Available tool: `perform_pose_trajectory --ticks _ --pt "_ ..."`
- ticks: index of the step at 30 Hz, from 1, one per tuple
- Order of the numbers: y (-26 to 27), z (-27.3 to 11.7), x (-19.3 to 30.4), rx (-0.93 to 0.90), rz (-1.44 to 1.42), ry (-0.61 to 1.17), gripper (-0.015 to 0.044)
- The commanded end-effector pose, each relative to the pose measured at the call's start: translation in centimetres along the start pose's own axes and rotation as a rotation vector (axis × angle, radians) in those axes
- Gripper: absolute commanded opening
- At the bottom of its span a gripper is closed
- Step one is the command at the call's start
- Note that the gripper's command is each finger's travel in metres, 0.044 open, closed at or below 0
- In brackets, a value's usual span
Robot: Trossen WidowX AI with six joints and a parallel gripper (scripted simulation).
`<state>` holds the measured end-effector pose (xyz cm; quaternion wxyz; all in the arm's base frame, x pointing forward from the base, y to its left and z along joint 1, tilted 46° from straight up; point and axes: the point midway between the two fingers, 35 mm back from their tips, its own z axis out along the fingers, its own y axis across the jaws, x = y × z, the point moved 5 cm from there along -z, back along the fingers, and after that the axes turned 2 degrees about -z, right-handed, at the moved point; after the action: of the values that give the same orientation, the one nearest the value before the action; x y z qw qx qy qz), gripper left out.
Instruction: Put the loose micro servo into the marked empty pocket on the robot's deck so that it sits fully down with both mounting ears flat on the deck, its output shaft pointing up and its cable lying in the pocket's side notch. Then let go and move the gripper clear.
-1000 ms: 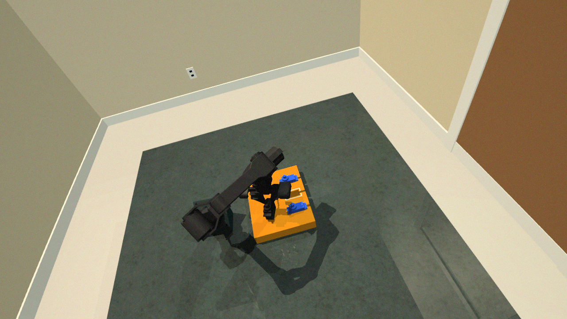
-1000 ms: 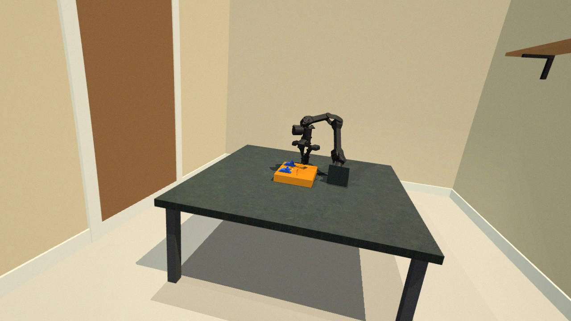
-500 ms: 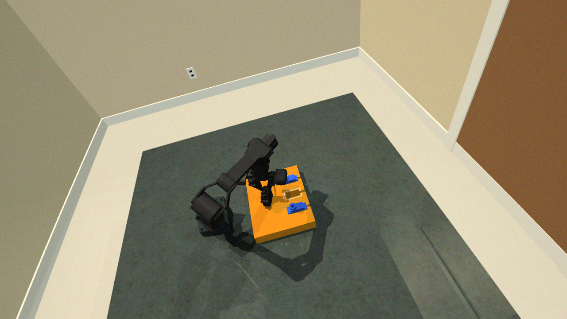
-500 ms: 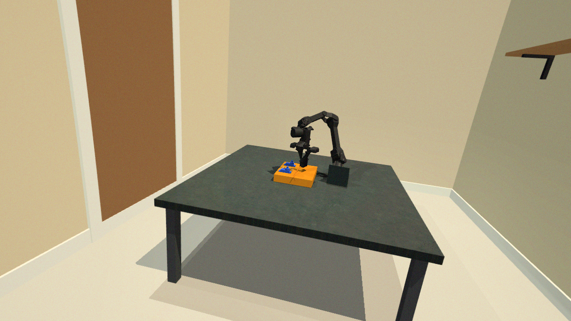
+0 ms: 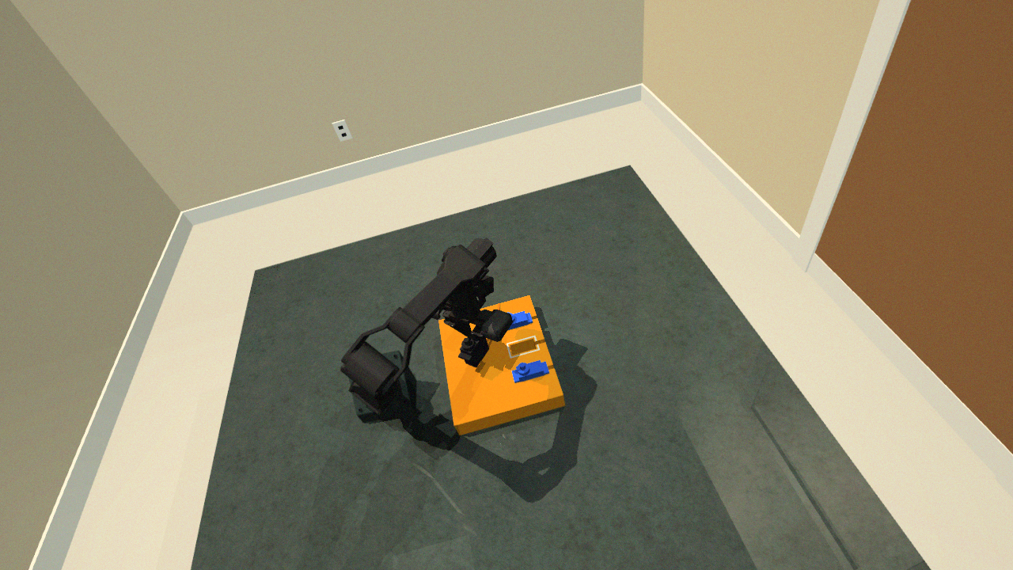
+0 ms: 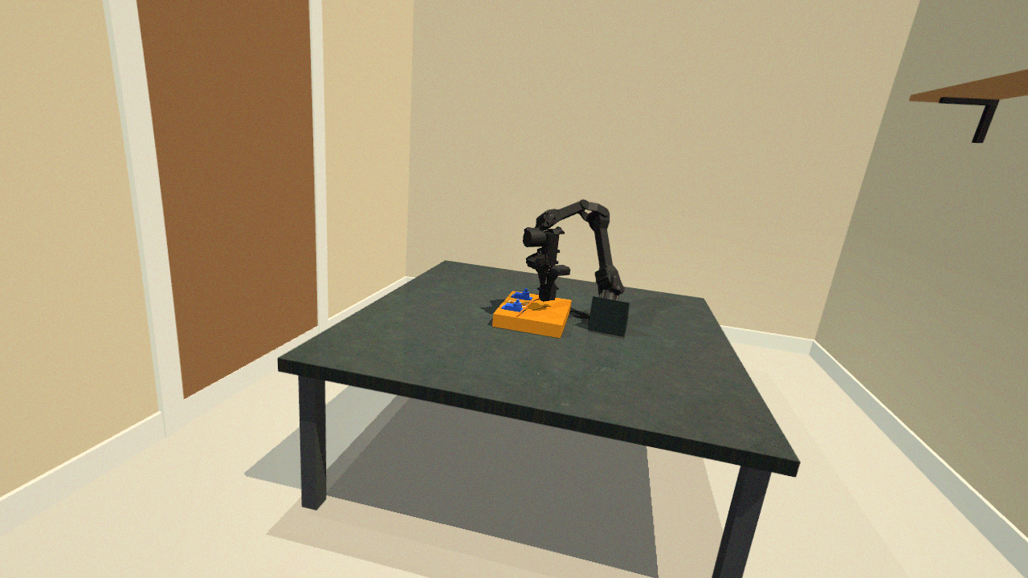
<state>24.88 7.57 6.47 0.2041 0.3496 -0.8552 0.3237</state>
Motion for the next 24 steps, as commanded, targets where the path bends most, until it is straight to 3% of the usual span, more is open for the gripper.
perform_pose_trajectory --ticks 1,19,24 --pt "0.05 -0.05 -0.05 -0.003 0.141 -0.003 0.0" --pt "0.05 -0.05 -0.05 -0.003 0.762 -0.002 0.0" --pt "0.04 -0.05 -0.05 -0.003 0.813 -0.002 0.0"
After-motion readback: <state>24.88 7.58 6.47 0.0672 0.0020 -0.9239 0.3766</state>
